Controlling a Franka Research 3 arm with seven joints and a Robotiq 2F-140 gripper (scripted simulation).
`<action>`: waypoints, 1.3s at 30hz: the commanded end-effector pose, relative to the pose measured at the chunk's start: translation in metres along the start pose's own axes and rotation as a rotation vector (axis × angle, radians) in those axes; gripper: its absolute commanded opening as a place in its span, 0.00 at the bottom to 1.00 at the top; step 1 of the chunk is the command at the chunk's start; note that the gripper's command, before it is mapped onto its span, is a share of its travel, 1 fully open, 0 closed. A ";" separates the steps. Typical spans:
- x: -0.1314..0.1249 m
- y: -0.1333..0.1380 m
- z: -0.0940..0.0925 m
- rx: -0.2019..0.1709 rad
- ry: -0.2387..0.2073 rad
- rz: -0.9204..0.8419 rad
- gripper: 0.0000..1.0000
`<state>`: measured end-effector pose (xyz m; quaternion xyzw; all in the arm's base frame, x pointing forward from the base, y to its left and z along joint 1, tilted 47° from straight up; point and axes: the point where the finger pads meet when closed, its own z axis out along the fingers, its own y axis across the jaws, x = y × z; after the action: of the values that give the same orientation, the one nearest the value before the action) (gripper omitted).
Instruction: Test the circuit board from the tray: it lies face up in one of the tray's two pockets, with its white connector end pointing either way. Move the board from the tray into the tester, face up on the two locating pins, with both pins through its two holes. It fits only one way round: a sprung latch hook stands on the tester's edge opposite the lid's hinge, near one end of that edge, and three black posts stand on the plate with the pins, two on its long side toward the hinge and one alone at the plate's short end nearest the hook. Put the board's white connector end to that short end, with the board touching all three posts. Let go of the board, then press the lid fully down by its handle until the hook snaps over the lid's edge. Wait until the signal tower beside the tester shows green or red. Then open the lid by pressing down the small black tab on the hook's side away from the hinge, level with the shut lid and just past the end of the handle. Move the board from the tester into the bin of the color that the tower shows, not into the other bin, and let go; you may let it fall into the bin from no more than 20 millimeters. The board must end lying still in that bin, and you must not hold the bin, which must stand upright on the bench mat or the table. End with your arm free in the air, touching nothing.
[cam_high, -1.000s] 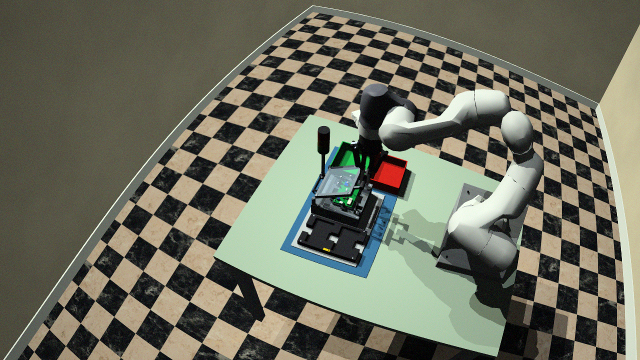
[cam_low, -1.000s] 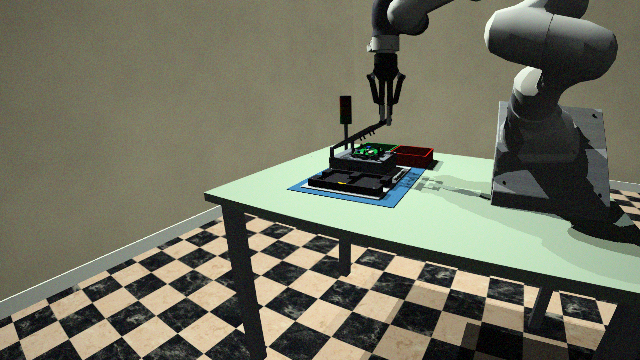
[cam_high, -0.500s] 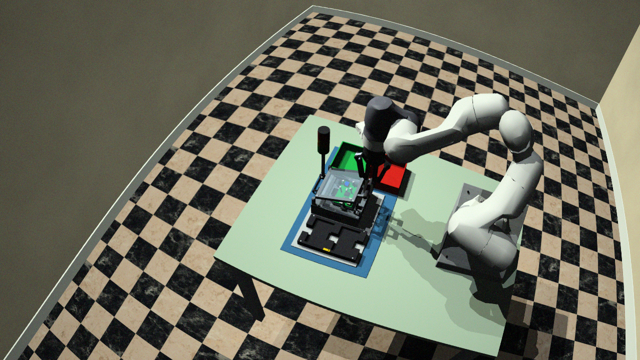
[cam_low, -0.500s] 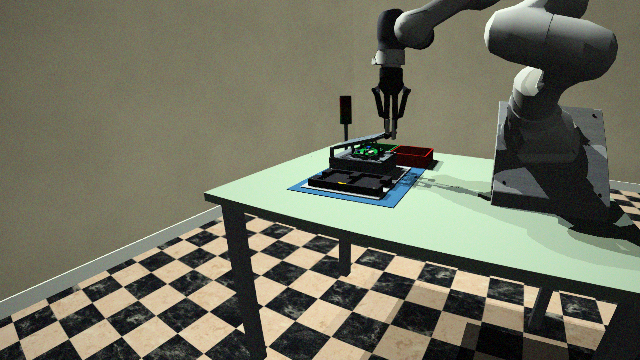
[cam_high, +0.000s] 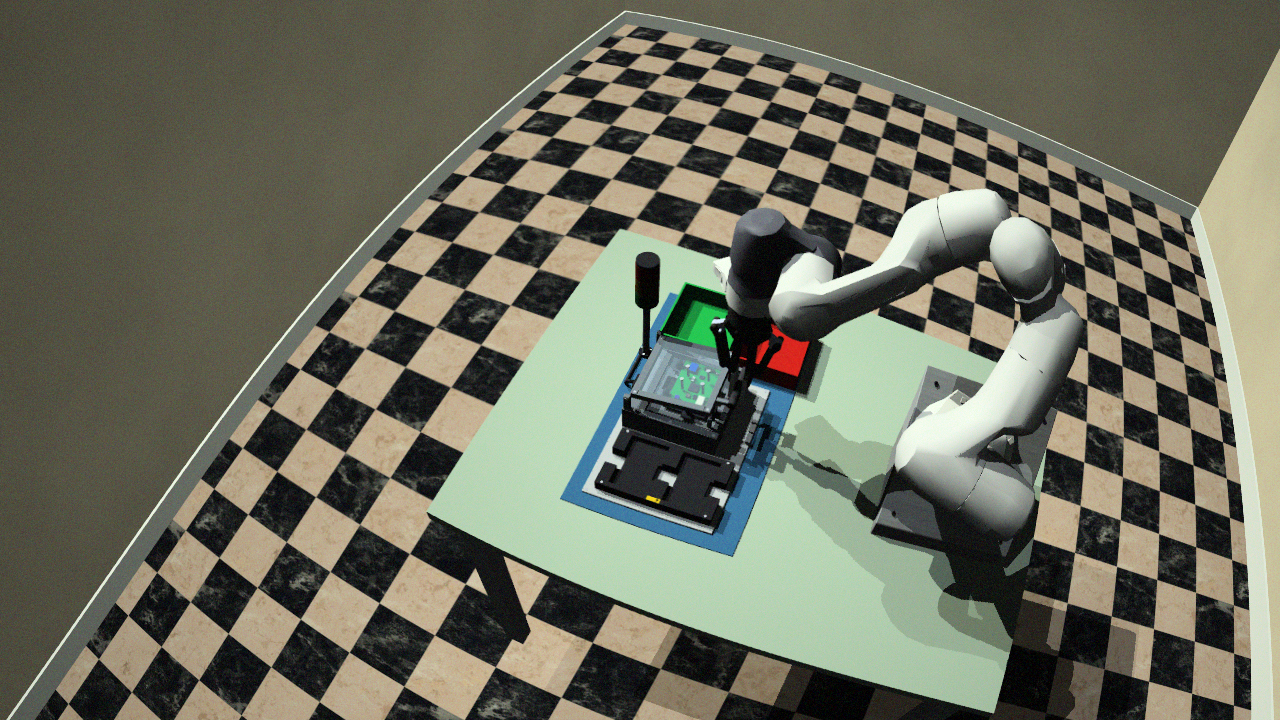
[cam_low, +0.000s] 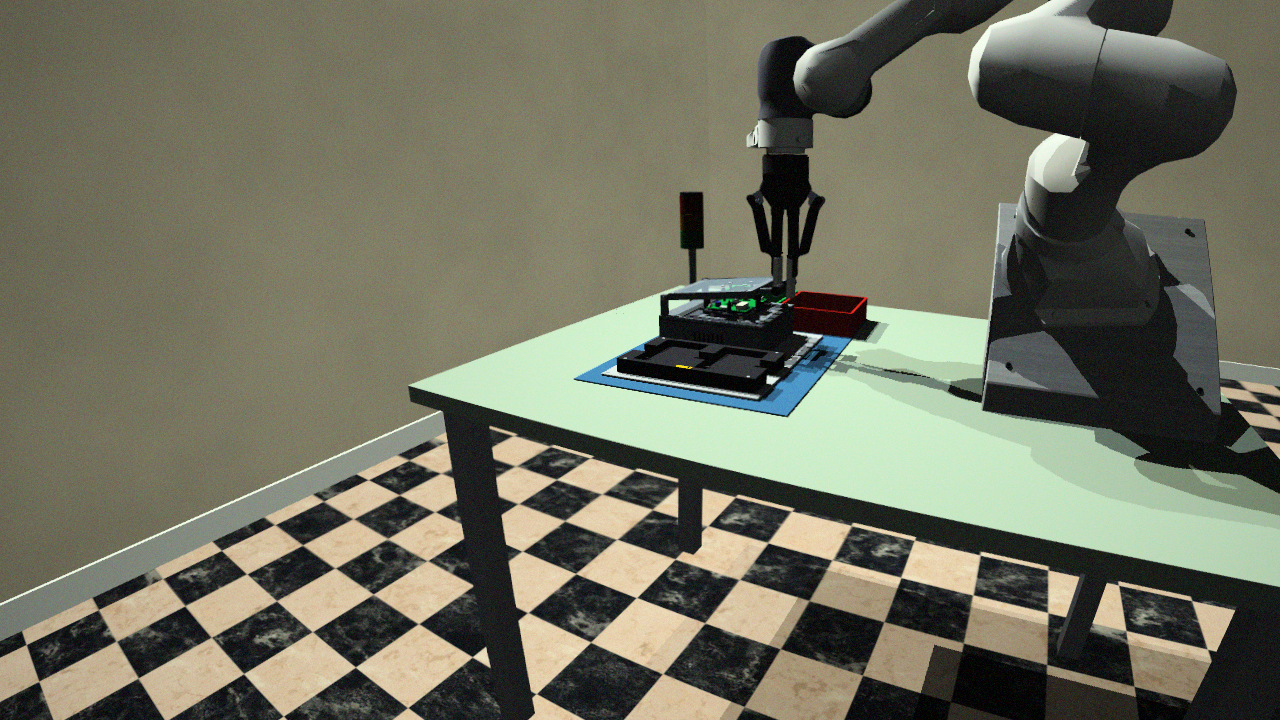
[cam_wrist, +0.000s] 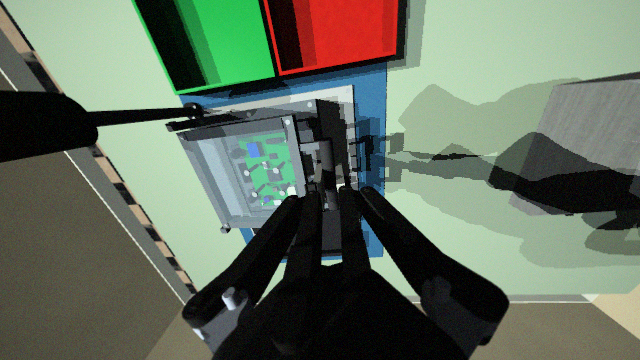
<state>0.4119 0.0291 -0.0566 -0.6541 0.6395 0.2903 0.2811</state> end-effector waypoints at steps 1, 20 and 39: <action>0.002 0.001 0.007 0.000 0.005 0.003 0.00; 0.002 0.001 0.015 0.000 0.005 0.003 0.00; 0.002 0.001 0.015 0.000 0.005 0.003 0.00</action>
<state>0.4108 0.0382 -0.0650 -0.6531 0.6406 0.2903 0.2808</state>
